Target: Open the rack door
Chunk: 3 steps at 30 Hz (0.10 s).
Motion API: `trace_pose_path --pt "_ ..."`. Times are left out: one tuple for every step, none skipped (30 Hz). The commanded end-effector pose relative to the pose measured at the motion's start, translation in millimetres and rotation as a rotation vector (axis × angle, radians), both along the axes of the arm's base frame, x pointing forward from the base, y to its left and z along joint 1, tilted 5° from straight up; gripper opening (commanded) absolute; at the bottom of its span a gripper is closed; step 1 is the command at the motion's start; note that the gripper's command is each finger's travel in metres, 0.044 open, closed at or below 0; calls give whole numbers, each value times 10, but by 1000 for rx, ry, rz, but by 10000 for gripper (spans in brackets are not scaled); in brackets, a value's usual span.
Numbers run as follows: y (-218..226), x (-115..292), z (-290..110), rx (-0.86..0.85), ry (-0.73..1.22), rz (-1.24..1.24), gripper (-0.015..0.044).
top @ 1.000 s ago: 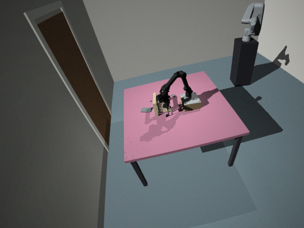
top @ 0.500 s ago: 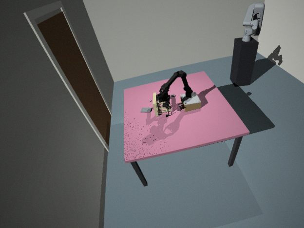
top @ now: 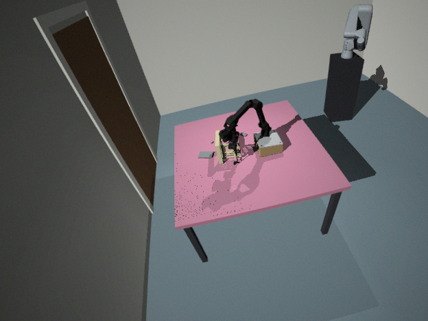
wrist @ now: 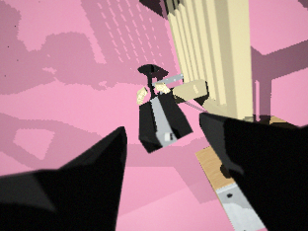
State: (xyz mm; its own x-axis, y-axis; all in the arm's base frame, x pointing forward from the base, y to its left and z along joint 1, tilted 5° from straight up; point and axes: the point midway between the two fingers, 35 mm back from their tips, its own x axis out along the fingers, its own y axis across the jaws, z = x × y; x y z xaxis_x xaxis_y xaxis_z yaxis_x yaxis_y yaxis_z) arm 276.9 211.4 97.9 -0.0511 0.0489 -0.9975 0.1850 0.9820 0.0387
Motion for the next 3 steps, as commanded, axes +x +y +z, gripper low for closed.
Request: trace_pose_path --pt "-3 6 66 0 -2 1 280" --pt "-4 6 80 0 -2 1 280" --pt "-5 7 95 0 -2 1 280"
